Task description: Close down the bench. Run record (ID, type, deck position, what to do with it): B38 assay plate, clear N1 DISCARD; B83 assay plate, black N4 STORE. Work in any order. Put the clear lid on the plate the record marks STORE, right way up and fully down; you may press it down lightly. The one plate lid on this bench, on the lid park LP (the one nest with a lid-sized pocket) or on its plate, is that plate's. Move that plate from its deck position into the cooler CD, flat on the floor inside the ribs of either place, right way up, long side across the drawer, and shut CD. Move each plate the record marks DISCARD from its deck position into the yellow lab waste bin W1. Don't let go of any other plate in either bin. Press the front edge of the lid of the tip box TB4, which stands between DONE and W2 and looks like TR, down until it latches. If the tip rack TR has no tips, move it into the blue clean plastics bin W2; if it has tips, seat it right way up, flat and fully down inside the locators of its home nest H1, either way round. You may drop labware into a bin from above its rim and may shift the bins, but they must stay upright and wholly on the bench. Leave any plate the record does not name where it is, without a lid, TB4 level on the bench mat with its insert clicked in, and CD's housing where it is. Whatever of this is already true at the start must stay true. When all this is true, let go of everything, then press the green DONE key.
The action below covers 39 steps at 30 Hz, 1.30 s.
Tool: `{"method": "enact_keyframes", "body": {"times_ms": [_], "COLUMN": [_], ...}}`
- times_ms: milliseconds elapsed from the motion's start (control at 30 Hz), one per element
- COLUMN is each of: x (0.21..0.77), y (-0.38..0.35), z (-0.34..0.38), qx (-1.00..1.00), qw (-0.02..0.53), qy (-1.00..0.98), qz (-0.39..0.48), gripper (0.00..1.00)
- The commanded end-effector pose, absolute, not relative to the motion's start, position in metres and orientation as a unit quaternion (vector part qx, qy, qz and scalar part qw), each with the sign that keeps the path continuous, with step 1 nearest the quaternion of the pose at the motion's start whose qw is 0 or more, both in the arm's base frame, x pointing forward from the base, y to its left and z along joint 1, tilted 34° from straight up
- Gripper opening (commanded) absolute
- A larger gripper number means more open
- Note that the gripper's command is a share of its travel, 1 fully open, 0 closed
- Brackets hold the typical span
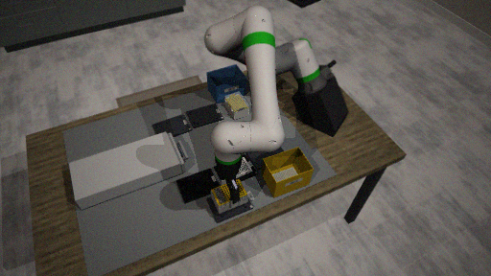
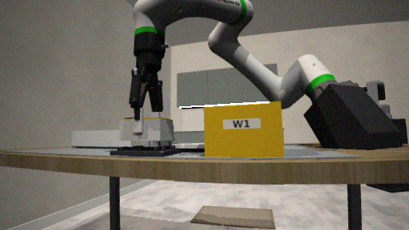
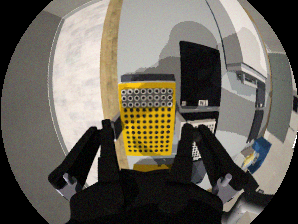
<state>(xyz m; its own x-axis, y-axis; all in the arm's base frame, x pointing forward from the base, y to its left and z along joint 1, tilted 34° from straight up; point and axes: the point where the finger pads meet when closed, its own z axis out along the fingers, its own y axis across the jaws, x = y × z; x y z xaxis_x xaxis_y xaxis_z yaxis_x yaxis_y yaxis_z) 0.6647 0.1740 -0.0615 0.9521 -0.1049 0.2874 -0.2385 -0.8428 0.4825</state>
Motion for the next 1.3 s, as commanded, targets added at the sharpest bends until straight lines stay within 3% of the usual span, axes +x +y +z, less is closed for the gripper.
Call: {"method": "enact_keyframes", "body": {"times_ms": [0, 1267], "x": [0.6655, 0.667], "y": [0.1724, 0.168], "z": [-0.0642, -0.071], "qx": [0.952, 0.952], "qw": [0.265, 0.265], "qy": [-0.09, -0.09], "qz": [0.126, 0.126], "gripper": [0.0, 0.0]}}
